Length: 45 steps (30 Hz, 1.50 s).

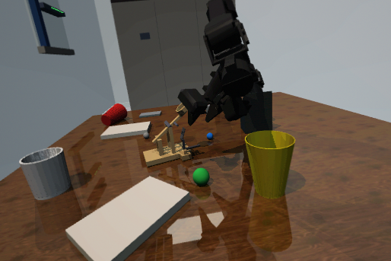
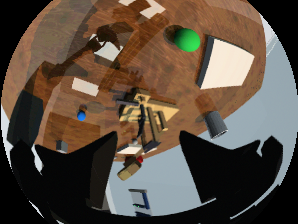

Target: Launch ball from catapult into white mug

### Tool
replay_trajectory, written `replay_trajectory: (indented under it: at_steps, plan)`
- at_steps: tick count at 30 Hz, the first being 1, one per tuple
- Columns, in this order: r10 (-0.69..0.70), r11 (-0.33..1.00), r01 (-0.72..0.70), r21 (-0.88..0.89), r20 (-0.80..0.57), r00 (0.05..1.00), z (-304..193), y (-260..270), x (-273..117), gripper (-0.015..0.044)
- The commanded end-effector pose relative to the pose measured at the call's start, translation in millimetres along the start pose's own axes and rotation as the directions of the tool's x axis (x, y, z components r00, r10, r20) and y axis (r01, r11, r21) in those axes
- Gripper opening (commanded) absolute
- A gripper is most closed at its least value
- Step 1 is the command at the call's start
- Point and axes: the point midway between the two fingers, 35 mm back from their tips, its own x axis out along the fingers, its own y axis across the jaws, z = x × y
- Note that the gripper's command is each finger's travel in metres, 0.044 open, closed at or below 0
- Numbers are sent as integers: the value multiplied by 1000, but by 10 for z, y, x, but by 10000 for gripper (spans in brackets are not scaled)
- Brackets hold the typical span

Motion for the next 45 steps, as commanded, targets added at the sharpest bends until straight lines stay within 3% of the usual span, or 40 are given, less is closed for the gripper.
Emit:
replay_trajectory:
  at_steps: [1, 2, 20, 33, 45]
  plan:
    - [-1, 993, -6, 119, 61, 998, -35, -121, 5, 420]
    - [-2, 989, -9, 146, 74, 997, -44, -148, 10, 440]
    - [-84, 787, -122, 604, 300, 950, -286, -744, 89, 440]
    - [-227, 490, -253, 834, 403, 887, -640, -1244, 159, 440]
    - [-386, 160, -386, 909, 417, 823, -1148, -1655, 262, 440]
